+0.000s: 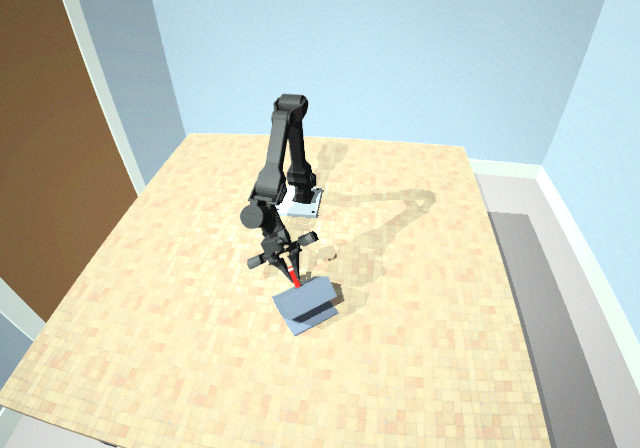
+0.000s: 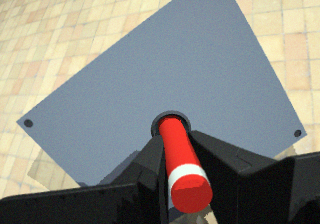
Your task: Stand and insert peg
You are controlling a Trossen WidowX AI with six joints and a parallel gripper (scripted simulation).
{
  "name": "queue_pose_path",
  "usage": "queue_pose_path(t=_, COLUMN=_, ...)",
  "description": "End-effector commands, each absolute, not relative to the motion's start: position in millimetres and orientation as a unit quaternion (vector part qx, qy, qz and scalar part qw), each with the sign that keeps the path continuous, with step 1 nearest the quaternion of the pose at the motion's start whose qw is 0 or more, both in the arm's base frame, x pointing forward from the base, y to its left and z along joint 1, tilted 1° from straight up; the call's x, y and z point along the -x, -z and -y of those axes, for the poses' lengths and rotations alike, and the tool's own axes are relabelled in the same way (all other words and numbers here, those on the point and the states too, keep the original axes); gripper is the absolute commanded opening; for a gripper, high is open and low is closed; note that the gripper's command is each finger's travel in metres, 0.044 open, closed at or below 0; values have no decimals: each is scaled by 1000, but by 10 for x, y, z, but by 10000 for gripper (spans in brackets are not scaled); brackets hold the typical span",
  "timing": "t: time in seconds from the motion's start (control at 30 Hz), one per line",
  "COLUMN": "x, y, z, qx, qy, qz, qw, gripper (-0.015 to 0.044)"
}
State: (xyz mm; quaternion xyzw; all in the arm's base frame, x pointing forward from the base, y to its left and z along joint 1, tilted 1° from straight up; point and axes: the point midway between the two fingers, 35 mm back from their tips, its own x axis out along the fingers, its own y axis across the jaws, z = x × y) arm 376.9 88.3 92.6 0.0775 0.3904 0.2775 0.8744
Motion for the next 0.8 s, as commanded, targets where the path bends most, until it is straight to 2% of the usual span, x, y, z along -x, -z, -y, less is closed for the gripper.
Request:
queue_pose_path(t=0.0, x=-3768, y=-928, z=-883, qx=-77, qy=-278, qz=-390, qw=874, gripper=79)
queue_pose_path(t=0.47, x=-3751, y=-956, z=-856, qx=-77, qy=-277, qz=-391, qw=874, gripper=440)
queue_pose_path(t=0.77, x=-3684, y=-1058, z=-757, qx=-76, qy=-276, qz=-392, qw=874, gripper=440)
